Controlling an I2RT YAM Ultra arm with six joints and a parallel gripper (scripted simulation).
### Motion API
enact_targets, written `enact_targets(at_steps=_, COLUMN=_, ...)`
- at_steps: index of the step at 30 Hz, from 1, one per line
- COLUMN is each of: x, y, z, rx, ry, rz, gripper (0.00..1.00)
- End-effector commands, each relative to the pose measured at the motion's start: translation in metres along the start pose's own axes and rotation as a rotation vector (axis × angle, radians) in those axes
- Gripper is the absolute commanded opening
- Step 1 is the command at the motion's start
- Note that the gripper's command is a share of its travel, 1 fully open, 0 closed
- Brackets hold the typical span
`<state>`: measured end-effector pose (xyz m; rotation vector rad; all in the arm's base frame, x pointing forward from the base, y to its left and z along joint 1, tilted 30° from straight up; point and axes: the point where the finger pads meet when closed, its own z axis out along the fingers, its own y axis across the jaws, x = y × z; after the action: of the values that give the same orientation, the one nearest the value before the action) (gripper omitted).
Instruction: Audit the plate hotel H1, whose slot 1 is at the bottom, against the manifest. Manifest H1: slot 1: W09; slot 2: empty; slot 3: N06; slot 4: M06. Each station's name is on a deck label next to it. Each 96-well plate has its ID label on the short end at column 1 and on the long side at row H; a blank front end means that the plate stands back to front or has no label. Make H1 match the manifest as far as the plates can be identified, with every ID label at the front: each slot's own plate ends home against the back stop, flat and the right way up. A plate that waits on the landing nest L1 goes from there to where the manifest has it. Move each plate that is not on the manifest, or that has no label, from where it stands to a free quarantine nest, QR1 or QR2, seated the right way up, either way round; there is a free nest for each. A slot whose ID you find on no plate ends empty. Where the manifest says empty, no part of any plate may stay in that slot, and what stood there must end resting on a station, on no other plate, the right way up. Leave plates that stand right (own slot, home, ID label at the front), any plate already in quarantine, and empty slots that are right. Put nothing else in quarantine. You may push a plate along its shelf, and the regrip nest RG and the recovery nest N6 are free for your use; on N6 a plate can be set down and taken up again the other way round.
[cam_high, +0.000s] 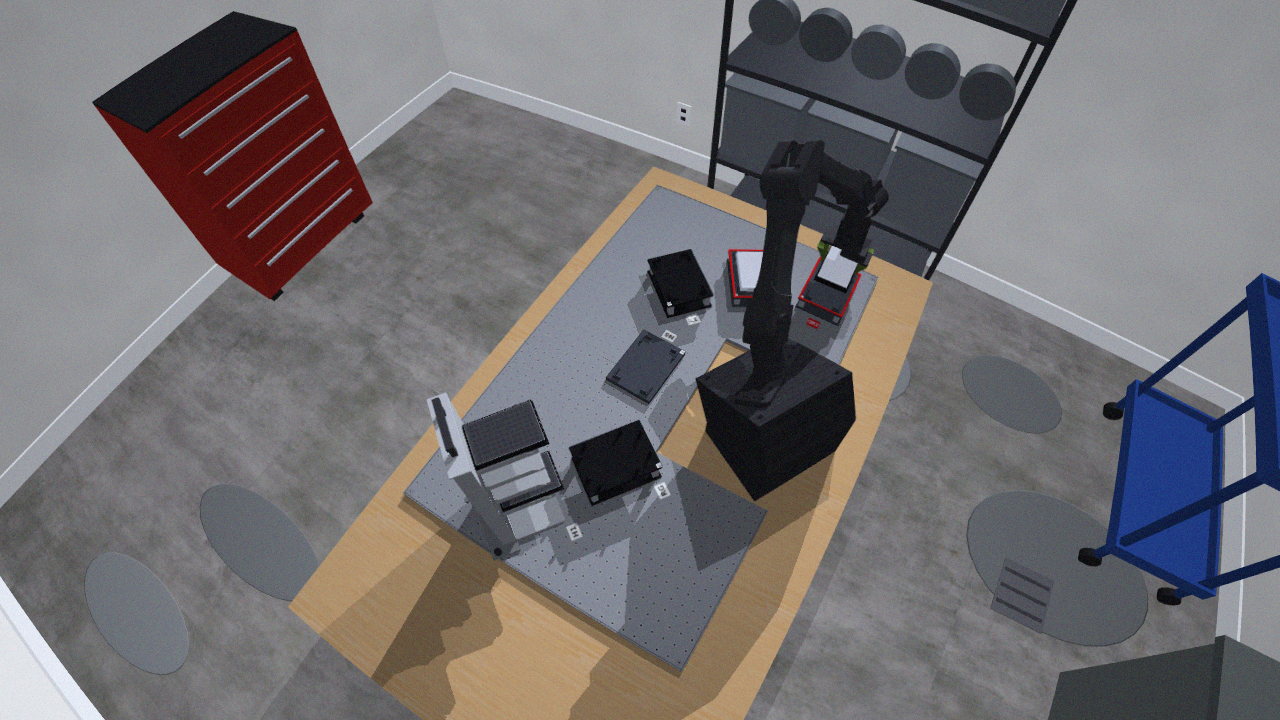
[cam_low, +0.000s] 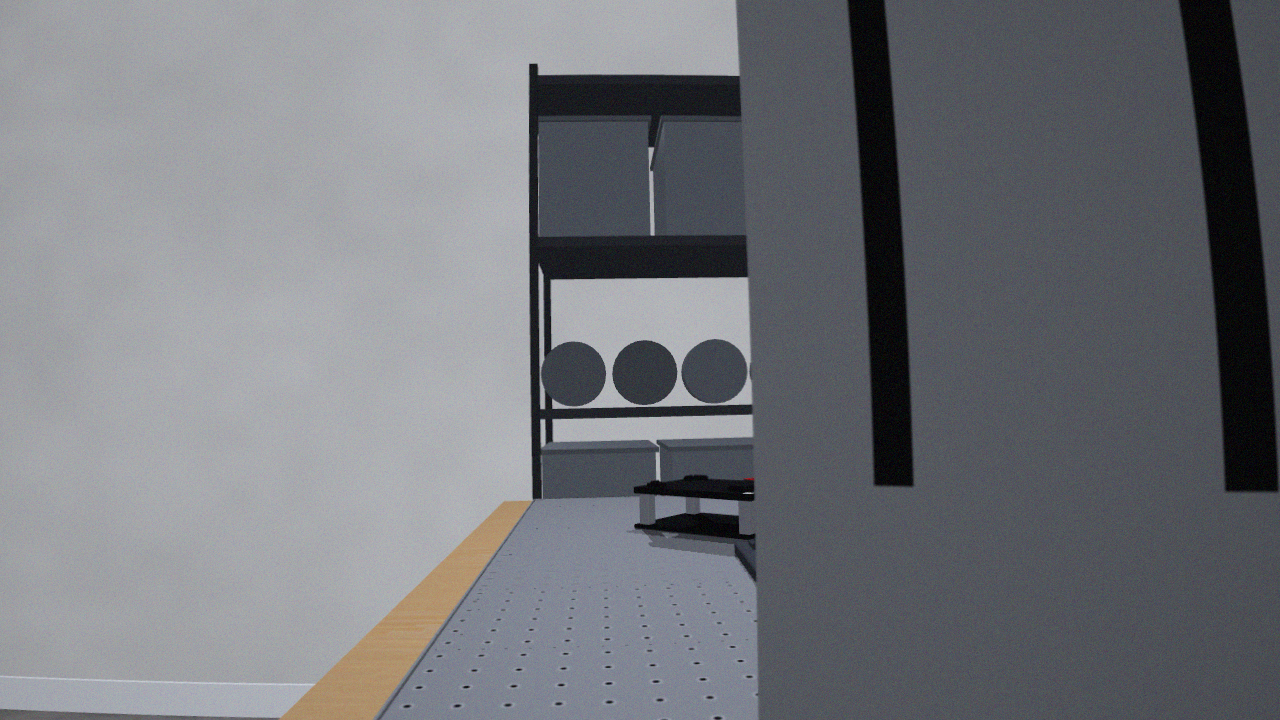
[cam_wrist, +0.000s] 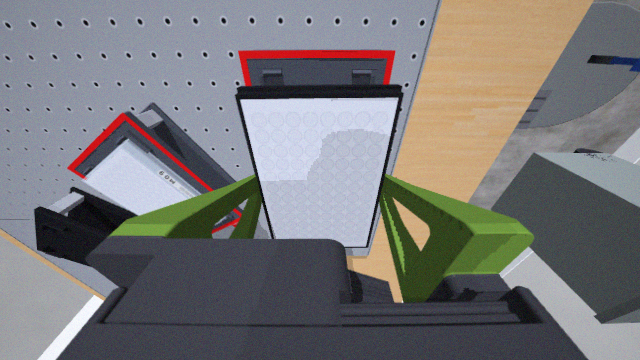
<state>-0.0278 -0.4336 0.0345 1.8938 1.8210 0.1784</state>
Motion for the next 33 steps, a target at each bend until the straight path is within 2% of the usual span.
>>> enact_targets(at_steps=1, x=0.001, y=0.003, z=-0.008, rx=0.009, ry=-0.019, rz=-0.004, gripper=0.85)
enact_targets(at_steps=5, x=0.004, y=0.004, z=-0.007, rx=0.007, ry=-0.01, rz=0.0, gripper=0.85)
enact_targets(at_steps=7, x=-0.005, y=0.003, z=-0.013, rx=0.013, ry=-0.034, rz=-0.007, gripper=0.85)
enact_targets(at_steps=13, x=-0.004, y=0.005, z=-0.011, rx=0.011, ry=-0.028, rz=-0.008, gripper=0.85)
enact_targets(at_steps=15, x=0.0, y=0.006, z=-0.006, rx=0.009, ry=-0.02, rz=-0.007, gripper=0.85)
enact_targets(at_steps=22, x=0.001, y=0.002, z=-0.004, rx=0.012, ry=-0.024, rz=0.002, gripper=0.85)
enact_targets(at_steps=29, x=0.0, y=0.004, z=0.004, rx=0.009, ry=-0.02, rz=-0.004, gripper=0.85)
enact_targets(at_steps=33, x=0.008, y=-0.003, z=0.016, rx=0.006, ry=0.008, rz=0.017, gripper=0.85)
